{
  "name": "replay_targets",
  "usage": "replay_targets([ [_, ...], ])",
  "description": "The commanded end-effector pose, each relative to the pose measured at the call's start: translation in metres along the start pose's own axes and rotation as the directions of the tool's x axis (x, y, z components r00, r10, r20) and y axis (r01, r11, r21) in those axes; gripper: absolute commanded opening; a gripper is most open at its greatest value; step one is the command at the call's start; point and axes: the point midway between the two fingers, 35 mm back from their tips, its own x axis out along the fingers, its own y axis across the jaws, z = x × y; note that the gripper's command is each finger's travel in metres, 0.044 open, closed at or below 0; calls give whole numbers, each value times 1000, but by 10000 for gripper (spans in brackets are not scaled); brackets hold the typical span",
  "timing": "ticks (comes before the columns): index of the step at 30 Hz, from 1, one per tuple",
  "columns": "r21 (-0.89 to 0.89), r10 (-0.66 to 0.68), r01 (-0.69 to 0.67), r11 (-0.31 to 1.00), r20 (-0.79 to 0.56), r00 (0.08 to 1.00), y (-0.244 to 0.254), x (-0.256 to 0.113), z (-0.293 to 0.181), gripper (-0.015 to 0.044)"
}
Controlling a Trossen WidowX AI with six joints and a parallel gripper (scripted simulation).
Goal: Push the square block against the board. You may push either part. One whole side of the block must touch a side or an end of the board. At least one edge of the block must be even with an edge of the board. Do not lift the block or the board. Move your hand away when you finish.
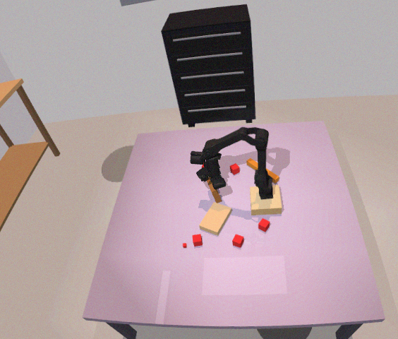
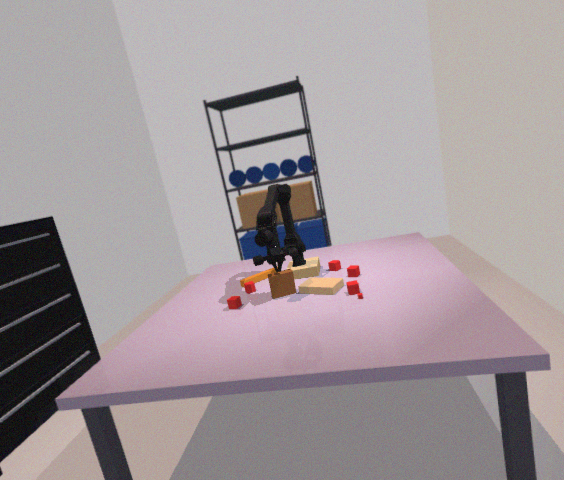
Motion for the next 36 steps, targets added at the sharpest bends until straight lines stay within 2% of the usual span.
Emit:
replay_targets([
  [1,3,0,0,1000,4,1000,-1,0,8,0],
  [19,3,0,0,1000,5,1000,1,1,30,0],
  [36,3,0,0,1000,4,1000,0,0,7,0],
])
